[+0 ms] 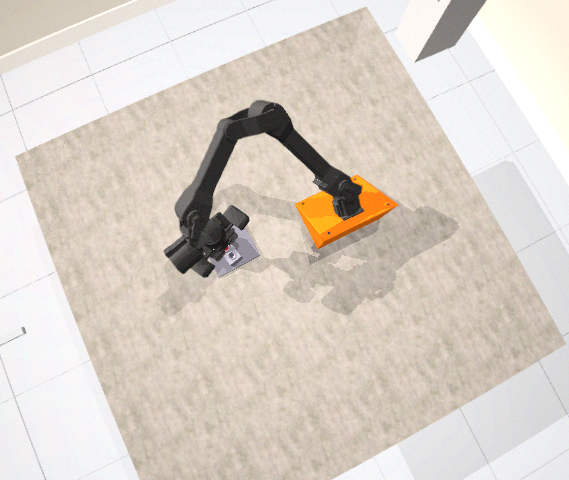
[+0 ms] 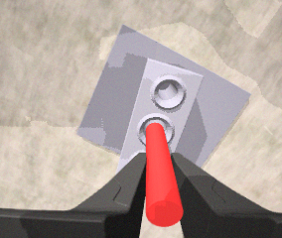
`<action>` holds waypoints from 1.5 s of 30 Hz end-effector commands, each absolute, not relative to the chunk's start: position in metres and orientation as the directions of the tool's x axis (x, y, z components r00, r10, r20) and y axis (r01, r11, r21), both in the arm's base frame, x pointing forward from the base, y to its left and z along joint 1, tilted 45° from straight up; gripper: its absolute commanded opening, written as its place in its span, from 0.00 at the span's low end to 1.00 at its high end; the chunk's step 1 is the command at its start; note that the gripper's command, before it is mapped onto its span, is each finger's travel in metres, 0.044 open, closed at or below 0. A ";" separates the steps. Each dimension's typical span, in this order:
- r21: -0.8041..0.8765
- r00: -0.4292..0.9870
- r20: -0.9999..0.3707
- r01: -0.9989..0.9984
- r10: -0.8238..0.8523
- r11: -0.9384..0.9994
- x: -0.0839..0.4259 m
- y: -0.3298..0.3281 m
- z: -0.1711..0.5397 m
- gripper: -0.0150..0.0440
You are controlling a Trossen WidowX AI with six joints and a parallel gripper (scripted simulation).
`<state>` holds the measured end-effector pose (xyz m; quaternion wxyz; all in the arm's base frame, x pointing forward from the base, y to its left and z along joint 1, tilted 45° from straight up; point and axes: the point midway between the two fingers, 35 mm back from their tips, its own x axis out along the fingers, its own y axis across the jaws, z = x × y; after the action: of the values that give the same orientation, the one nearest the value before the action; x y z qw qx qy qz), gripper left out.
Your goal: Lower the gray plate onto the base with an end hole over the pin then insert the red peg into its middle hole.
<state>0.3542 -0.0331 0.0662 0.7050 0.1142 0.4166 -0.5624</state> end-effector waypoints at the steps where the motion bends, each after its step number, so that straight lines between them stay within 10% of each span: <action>1: -0.308 0.020 -0.716 0.888 -0.698 0.341 0.354 -0.033 0.066 0.25; 8: -0.308 0.020 -0.716 0.888 -0.698 0.341 0.354 -0.033 0.066 0.25; 14: -0.308 0.020 -0.716 0.888 -0.698 0.341 0.354 -0.033 0.066 0.51; 45: -0.317 0.018 -0.713 0.883 -0.701 0.345 0.351 -0.020 0.075 0.51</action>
<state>0.3508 -0.0220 0.0736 0.7054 0.1052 0.4202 -0.5611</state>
